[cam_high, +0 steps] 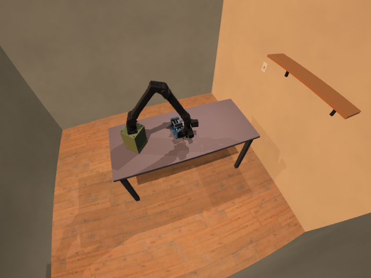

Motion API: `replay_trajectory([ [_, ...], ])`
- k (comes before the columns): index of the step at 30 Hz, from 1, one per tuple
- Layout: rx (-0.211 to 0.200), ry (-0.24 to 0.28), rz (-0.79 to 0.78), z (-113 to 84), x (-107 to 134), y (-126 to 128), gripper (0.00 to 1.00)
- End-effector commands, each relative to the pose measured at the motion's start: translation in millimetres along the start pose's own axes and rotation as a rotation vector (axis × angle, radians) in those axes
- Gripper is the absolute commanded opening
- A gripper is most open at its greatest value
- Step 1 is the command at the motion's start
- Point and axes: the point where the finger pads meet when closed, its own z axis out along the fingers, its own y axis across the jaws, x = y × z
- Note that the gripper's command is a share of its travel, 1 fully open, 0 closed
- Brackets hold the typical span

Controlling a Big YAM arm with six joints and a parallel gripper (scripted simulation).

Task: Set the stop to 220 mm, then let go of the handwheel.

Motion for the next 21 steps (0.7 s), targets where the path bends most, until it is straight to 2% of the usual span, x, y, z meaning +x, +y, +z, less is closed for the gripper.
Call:
replay_trajectory([
  [1,-0.022,-0.010,0.003,11.3,-9,5,0.06],
  [8,-0.010,-0.006,0.001,18.1,-7,-7,0.06],
  [21,-0.010,-0.007,0.001,20.9,-7,-10,0.06],
])
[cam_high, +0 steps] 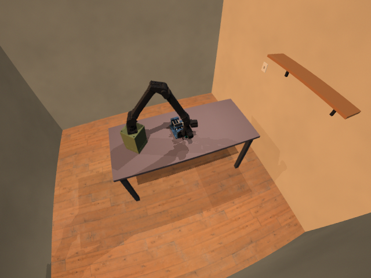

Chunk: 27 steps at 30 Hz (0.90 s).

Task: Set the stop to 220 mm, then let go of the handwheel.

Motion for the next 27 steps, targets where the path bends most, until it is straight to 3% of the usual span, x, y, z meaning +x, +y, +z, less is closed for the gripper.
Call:
replay_trajectory([
  [1,0.009,-0.003,0.002,17.1,-6.8,-8.9,0.06],
  [27,0.008,-0.005,0.002,17.1,-7.0,-12.4,0.06],
])
